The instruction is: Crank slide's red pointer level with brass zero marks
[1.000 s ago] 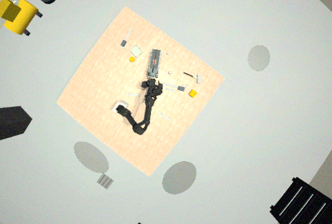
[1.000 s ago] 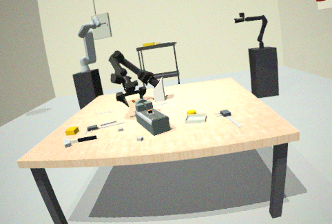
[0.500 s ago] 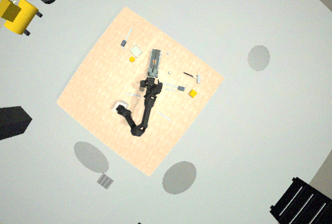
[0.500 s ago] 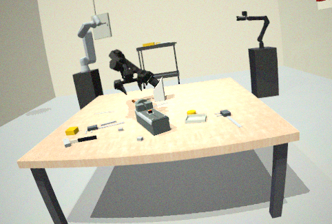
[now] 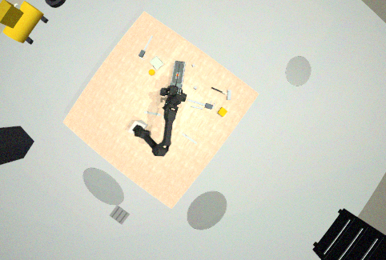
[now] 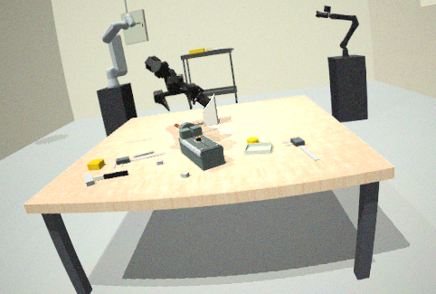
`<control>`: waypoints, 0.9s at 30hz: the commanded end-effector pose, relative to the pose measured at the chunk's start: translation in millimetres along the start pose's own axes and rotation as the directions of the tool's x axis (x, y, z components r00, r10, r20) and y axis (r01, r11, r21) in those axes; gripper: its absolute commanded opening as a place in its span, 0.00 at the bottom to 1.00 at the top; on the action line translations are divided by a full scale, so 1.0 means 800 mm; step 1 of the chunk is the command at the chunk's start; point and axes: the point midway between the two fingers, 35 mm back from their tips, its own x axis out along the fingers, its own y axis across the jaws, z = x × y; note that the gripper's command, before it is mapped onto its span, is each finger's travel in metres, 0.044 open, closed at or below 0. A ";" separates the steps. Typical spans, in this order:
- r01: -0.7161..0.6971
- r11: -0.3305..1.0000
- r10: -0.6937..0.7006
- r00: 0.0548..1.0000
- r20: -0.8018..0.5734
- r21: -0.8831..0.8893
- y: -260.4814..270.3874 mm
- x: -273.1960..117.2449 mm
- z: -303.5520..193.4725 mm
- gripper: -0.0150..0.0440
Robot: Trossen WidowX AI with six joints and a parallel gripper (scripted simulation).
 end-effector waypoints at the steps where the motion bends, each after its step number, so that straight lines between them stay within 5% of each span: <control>1: 0.050 0.997 -0.049 0.999 -0.002 0.063 0.012 0.019 0.022 1.00; 14: 0.172 0.957 -0.177 0.984 0.001 0.233 0.065 0.067 0.073 1.00; 27: 0.173 0.957 -0.178 0.984 0.001 0.232 0.064 0.119 0.023 1.00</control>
